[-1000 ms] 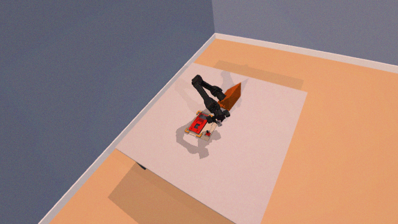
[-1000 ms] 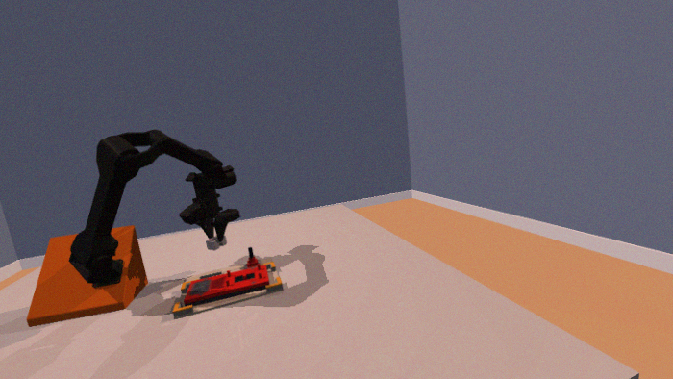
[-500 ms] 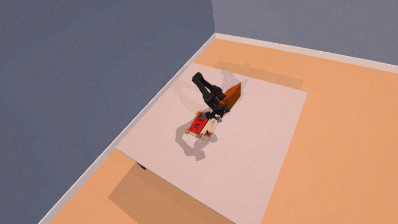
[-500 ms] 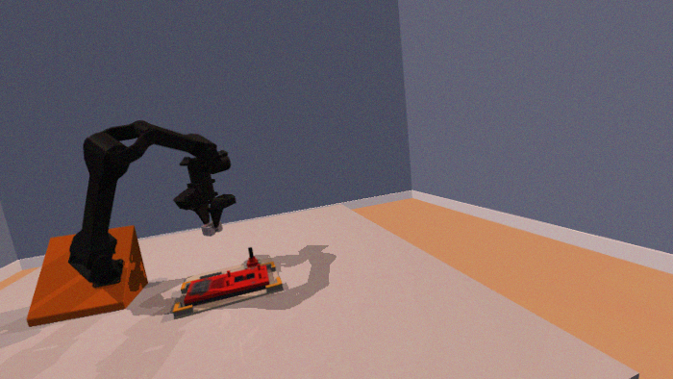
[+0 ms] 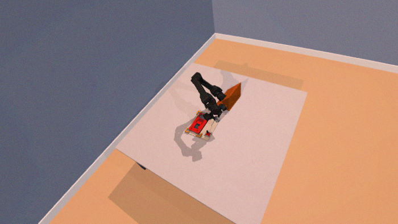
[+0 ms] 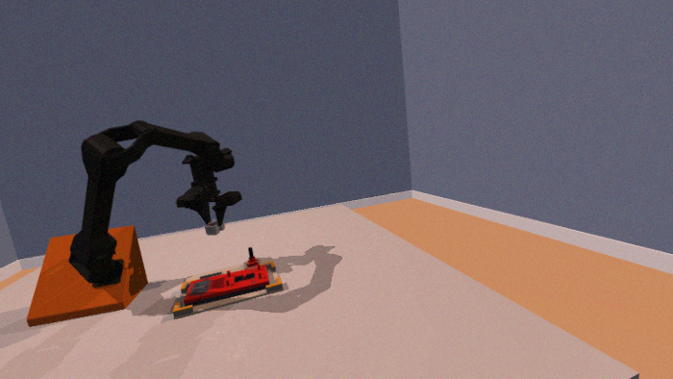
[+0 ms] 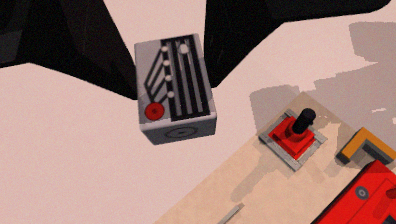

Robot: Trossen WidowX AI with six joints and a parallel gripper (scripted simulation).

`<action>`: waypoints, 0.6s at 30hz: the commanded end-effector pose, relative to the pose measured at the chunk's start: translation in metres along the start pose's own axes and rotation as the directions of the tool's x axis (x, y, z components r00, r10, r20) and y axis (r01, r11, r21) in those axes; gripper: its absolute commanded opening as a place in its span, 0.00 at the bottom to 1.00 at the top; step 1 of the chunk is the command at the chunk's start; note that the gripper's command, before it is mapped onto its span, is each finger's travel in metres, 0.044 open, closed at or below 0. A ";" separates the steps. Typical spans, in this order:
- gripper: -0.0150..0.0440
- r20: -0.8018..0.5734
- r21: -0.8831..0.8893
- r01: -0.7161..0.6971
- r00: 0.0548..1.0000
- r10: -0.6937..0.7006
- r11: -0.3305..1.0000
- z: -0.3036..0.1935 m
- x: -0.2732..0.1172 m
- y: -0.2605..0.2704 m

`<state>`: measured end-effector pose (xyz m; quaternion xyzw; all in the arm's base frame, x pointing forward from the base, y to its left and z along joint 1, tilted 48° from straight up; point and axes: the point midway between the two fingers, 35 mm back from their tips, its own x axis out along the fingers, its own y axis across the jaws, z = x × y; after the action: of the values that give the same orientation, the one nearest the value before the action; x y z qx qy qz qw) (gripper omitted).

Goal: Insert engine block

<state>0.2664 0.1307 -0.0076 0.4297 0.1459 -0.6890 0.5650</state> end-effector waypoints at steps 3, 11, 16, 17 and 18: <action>0.25 -0.003 -0.173 -0.009 1.000 0.009 0.985 0.005 0.003 0.016; 0.25 0.000 -0.386 -0.013 1.000 0.014 0.922 0.014 0.008 0.034; 0.25 0.003 -0.510 -0.013 1.000 0.017 0.860 0.020 0.011 0.046; 0.25 0.004 -0.534 -0.013 1.000 0.018 0.846 0.022 0.011 0.048; 0.25 0.005 -0.556 -0.012 1.000 0.018 0.831 0.023 0.012 0.050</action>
<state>0.2952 0.0982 0.0071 0.2763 0.3067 -0.6309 0.6570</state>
